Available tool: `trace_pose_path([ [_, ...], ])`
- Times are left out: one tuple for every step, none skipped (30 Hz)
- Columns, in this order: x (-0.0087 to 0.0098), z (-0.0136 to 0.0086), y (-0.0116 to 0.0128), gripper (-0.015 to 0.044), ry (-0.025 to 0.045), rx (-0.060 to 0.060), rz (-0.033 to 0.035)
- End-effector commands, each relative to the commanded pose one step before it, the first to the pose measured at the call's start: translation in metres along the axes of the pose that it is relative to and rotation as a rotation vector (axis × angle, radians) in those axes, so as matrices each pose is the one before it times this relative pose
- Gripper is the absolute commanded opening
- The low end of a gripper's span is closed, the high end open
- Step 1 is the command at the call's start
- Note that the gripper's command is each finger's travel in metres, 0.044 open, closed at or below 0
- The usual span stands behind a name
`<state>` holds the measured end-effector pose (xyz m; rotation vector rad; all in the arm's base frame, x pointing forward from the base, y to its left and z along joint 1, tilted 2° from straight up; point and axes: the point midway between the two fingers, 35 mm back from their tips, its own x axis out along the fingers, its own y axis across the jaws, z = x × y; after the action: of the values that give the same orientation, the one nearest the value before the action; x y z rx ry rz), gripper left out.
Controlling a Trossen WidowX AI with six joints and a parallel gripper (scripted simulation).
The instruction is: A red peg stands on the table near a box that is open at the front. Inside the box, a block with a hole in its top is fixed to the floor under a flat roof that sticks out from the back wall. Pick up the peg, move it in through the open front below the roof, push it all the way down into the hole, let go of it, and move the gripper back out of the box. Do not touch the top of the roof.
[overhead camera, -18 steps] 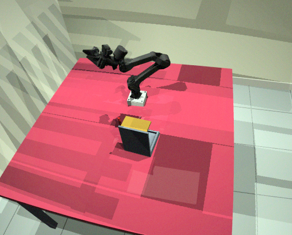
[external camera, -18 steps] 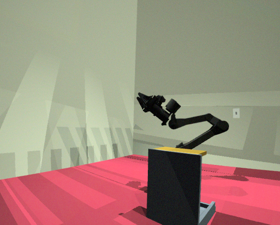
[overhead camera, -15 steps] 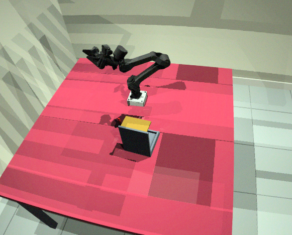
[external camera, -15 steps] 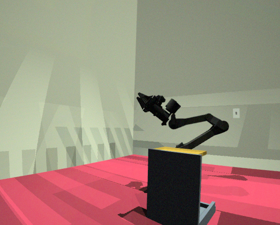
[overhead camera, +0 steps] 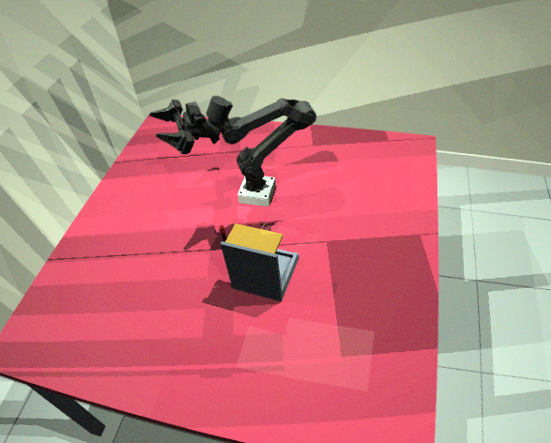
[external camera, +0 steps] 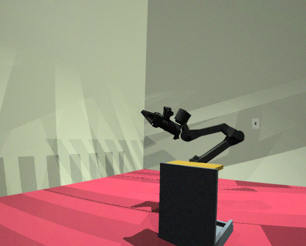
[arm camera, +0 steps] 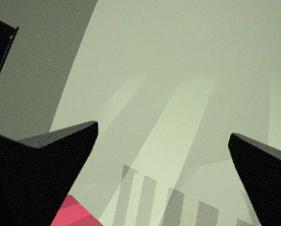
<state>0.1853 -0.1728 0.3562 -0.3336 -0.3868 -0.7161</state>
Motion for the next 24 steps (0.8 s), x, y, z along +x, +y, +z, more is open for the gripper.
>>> trace_pose_path([
  [0.00289,-0.01387,0.00984,0.0440,0.05594,-0.0832,0.02758],
  [0.00051,-0.00261,0.00302,0.0440,0.01186,-0.0236,0.00874],
  [0.00051,-0.00254,0.00304,0.0440,0.01172,-0.0240,0.00881],
  [0.00051,-0.00245,0.00314,0.0440,0.01148,-0.0243,0.00922],
  [0.00050,-0.00233,0.00321,0.0440,0.01115,-0.0246,0.00956],
  [0.00049,-0.00219,0.00327,0.0440,0.01076,-0.0249,0.00984],
  [0.00048,-0.00209,0.00335,0.0440,0.01048,-0.0251,0.01022],
  [0.00047,-0.00198,0.00343,0.0440,0.01018,-0.0254,0.01059],
  [0.00047,-0.00187,0.00351,0.0440,0.00987,-0.0256,0.01096],
  [0.00046,-0.00176,0.00358,0.0440,0.00955,-0.0259,0.01130],
  [0.00045,-0.00164,0.00364,0.0440,0.00921,-0.0261,0.01164],
  [0.00045,-0.00152,0.00371,0.0440,0.00886,-0.0263,0.01196],
  [0.00044,-0.00140,0.00376,0.0440,0.00850,-0.0266,0.01227],
  [0.00043,-0.00128,0.00382,0.0440,0.00812,-0.0268,0.01257],
  [0.00043,-0.00116,0.00387,0.0440,0.00774,-0.0271,0.01285],
  [0.00042,-0.00103,0.00391,0.0440,0.00735,-0.0273,0.01311],
  [0.00041,-0.00090,0.00395,0.0440,0.00694,-0.0276,0.01336],
  [0.00040,-0.00077,0.00399,0.0440,0.00653,-0.0278,0.01360],
  [0.00040,-0.00064,0.00402,0.0440,0.00611,-0.0280,0.01382],
  [0.00039,-0.00051,0.00404,0.0440,0.00569,-0.0283,0.01402],
  [0.00038,-0.00038,0.00406,0.0440,0.00525,-0.0285,0.01420],
  [0.00037,-0.00025,0.00408,0.0440,0.00481,-0.0288,0.01437],
  [0.00036,-0.00011,0.00409,0.0440,0.00437,-0.0290,0.01453],
  [0.00035,0.00002,0.00409,0.0440,0.00392,-0.0293,0.01466],
])
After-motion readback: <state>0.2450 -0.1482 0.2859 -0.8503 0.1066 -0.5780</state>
